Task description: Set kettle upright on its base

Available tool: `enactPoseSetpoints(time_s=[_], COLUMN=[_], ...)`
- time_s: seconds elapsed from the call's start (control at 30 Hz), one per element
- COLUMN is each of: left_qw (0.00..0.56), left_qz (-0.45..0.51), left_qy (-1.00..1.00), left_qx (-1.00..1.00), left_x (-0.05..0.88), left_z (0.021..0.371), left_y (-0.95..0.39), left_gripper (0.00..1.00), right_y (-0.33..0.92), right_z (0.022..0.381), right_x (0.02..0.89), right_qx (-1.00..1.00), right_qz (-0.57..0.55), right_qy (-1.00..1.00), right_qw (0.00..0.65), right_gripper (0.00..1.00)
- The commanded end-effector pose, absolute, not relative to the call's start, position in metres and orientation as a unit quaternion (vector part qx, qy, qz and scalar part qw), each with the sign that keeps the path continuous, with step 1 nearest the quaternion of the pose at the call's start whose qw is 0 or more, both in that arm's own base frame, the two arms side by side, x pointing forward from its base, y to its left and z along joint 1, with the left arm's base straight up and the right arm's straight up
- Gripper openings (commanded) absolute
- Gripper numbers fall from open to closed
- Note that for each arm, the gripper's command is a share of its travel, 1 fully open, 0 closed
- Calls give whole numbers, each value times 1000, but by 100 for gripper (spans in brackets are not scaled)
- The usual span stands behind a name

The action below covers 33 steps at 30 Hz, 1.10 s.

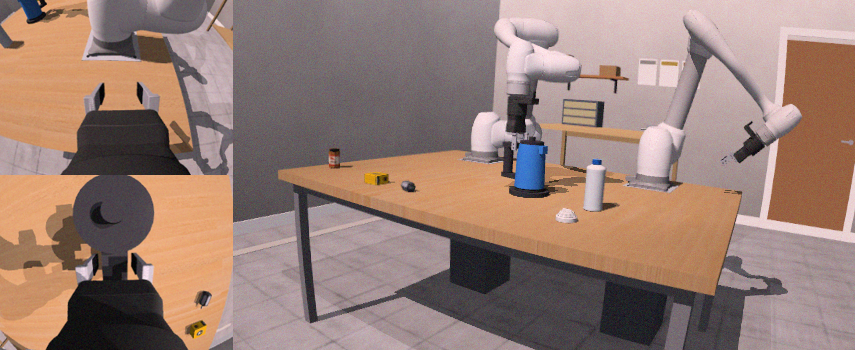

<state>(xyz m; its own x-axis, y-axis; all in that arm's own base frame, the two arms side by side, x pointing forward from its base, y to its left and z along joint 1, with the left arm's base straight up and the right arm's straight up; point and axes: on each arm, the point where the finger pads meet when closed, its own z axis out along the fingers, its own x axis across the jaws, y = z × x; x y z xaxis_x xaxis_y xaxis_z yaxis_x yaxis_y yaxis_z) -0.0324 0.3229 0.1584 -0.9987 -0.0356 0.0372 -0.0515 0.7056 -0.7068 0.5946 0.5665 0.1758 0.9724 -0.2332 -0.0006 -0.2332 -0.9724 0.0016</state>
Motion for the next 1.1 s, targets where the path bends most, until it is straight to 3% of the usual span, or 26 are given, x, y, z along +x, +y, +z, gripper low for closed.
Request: enactPoseSetpoints(time_s=[0.0,1.07], left_qw=[11,11], left_qz=[383,383], left_qy=[-924,-924], left_qx=[24,24], left_x=[-33,-33], left_z=[159,159], left_y=[323,323], left_gripper=[100,100], right_y=[567,567], right_z=[177,177], right_x=[595,595], right_qx=[993,993], right_qz=[0,0], right_qy=[-117,-117], right_qw=[0,0], right_gripper=[100,100])
